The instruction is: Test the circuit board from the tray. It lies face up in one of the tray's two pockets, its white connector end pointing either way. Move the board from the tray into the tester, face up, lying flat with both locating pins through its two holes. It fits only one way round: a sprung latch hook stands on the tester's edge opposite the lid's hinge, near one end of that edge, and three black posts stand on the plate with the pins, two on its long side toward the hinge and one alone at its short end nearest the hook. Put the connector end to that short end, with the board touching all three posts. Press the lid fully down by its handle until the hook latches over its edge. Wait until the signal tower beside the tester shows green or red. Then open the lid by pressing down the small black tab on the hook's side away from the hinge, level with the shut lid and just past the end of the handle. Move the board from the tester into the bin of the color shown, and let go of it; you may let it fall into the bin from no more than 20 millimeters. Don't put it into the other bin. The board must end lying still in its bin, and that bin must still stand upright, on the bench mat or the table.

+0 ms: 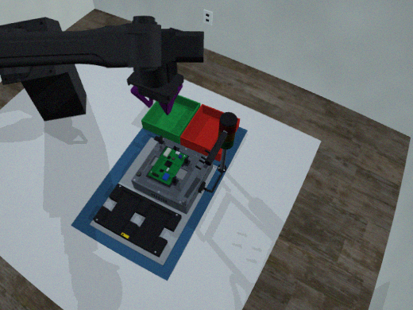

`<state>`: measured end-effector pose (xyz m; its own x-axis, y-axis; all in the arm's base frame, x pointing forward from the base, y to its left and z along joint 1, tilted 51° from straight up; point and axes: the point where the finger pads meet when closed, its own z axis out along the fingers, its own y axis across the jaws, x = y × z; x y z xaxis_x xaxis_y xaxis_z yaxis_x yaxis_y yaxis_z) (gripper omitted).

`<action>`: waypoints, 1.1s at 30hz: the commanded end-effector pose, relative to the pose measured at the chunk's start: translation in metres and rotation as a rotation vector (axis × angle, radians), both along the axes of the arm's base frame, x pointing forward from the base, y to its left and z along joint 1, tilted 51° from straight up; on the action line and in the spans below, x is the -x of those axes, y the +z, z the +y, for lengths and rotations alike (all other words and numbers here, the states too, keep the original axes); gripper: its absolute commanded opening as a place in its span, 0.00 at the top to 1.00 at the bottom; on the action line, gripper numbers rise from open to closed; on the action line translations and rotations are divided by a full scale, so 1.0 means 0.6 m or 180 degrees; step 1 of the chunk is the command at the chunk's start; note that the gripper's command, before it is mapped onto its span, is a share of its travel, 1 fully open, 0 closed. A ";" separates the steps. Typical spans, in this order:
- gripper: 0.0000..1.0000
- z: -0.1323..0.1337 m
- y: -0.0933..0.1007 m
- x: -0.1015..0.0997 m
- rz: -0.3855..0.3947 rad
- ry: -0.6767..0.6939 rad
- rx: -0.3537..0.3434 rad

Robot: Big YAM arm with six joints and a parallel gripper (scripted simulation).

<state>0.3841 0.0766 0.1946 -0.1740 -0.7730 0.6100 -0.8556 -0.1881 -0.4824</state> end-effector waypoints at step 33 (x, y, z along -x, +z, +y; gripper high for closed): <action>0.52 0.045 0.135 -0.220 -0.0039 -0.0011 -0.0024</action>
